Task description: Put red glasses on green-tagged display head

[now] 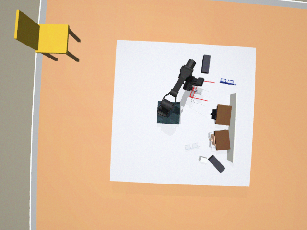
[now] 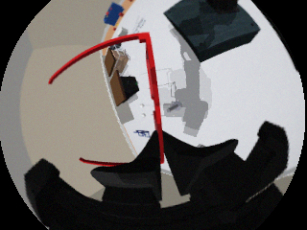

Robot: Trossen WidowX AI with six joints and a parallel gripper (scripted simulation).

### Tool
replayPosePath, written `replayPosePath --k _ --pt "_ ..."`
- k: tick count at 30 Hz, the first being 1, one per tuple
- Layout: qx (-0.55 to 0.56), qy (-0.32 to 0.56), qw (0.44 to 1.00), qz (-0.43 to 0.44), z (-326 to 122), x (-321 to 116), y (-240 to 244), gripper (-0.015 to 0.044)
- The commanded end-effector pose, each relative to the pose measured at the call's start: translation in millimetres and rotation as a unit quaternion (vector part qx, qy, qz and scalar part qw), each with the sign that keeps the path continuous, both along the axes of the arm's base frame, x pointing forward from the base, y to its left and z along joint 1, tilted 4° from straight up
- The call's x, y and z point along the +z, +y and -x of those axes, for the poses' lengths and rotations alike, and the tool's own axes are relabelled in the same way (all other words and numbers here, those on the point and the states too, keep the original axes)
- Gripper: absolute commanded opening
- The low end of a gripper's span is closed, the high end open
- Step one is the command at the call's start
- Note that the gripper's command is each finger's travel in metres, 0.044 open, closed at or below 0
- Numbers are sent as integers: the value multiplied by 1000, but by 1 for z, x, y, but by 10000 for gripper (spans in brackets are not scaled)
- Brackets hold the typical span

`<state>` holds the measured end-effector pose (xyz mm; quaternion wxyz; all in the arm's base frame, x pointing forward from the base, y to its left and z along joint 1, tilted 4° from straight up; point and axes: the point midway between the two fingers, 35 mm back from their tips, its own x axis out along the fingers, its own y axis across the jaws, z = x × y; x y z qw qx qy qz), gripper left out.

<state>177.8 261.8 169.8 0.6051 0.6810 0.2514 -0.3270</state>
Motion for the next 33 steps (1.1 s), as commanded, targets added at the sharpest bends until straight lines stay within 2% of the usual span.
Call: replayPosePath --k 1,9,21,33 --pt "2 1 1000 2 0 0 0 0" --pt "3 14 1000 12 -5 -4 -5 0" --pt "19 109 992 66 -34 -29 -38 0" --pt "46 205 974 83 -55 -51 -74 0"
